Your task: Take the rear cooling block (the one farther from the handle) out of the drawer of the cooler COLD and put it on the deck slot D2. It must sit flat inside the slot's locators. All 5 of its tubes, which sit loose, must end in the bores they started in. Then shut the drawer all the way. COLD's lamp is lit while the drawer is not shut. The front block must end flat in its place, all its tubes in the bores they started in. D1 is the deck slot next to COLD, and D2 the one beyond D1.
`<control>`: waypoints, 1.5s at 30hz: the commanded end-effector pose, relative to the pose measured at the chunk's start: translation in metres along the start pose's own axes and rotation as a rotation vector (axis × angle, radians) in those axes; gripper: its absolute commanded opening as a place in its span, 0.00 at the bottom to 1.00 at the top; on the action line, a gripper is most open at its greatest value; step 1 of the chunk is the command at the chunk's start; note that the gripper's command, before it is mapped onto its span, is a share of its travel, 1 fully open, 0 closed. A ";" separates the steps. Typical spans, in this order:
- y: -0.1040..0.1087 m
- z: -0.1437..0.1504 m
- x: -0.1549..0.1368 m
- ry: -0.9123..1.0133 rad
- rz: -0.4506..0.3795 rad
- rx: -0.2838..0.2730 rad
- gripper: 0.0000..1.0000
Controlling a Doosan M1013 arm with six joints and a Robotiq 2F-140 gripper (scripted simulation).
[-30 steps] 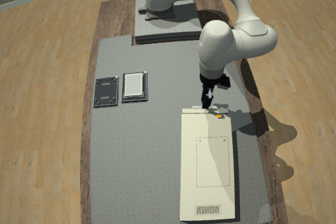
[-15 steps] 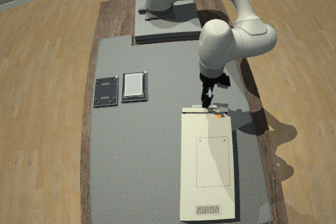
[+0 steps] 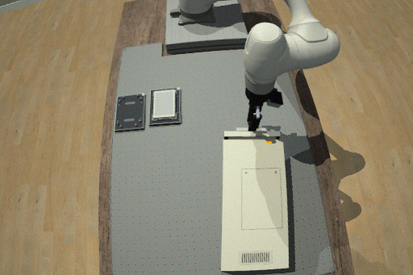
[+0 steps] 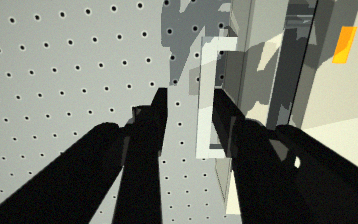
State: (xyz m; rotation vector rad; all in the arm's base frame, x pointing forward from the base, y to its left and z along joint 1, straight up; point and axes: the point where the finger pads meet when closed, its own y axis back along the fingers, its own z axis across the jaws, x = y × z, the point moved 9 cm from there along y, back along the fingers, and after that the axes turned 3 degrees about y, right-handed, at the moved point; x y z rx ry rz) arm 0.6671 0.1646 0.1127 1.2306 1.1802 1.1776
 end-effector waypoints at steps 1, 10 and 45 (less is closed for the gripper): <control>0.000 -0.005 0.001 -0.008 0.003 0.002 0.34; 0.000 -0.008 0.002 -0.008 0.003 0.002 0.34; -0.001 -0.013 0.002 -0.008 0.003 0.003 0.34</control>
